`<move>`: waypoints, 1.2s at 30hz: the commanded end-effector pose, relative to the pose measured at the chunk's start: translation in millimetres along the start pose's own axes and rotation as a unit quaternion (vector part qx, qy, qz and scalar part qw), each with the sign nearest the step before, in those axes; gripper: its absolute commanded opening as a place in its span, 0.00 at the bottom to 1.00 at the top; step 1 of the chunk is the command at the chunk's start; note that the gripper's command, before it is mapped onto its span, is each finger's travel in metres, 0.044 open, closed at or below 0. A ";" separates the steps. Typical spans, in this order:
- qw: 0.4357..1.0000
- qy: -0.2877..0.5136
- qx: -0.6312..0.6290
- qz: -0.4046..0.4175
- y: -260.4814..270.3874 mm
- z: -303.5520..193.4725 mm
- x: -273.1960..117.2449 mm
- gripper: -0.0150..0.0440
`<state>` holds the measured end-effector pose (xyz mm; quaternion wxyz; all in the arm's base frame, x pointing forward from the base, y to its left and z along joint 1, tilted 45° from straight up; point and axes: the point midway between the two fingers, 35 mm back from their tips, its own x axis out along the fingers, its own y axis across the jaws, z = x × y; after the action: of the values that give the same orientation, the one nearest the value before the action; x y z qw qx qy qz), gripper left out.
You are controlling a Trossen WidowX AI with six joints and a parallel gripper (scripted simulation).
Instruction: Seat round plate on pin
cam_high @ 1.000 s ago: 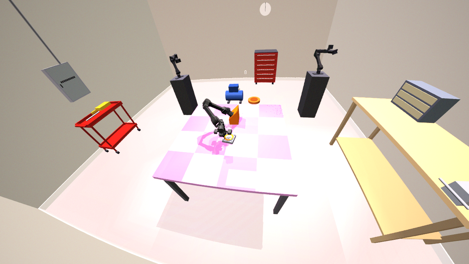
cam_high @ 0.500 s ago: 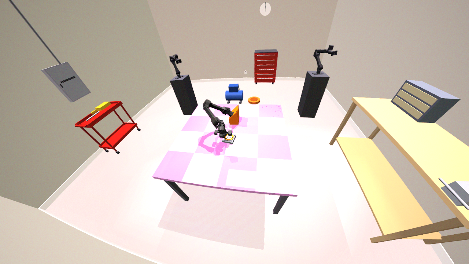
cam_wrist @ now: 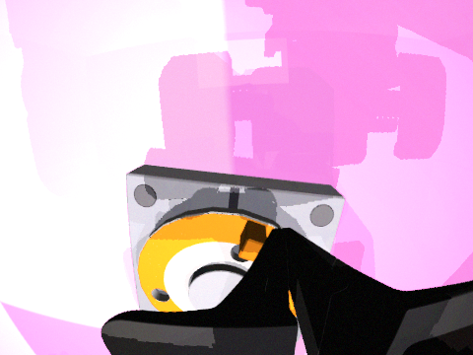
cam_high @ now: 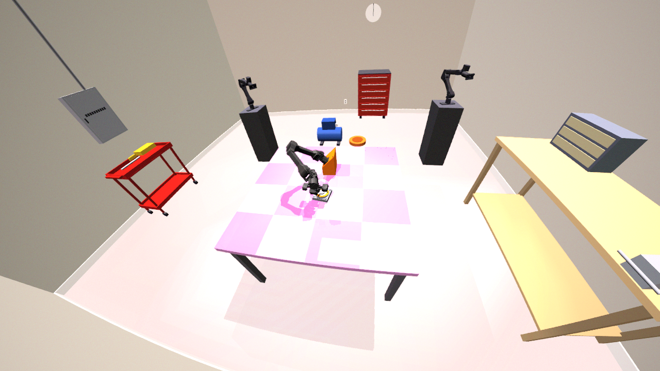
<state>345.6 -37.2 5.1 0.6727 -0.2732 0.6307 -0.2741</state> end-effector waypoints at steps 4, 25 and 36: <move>1.000 0.003 0.000 0.003 6.5 2.0 1.0 0.25; 1.000 0.003 0.000 0.004 9.9 3.4 -40.8 0.25; 1.000 -0.001 -0.002 0.002 10.3 5.0 -34.9 0.25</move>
<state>349.0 -4.5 22.7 0.6736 -0.2728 0.6306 -0.2722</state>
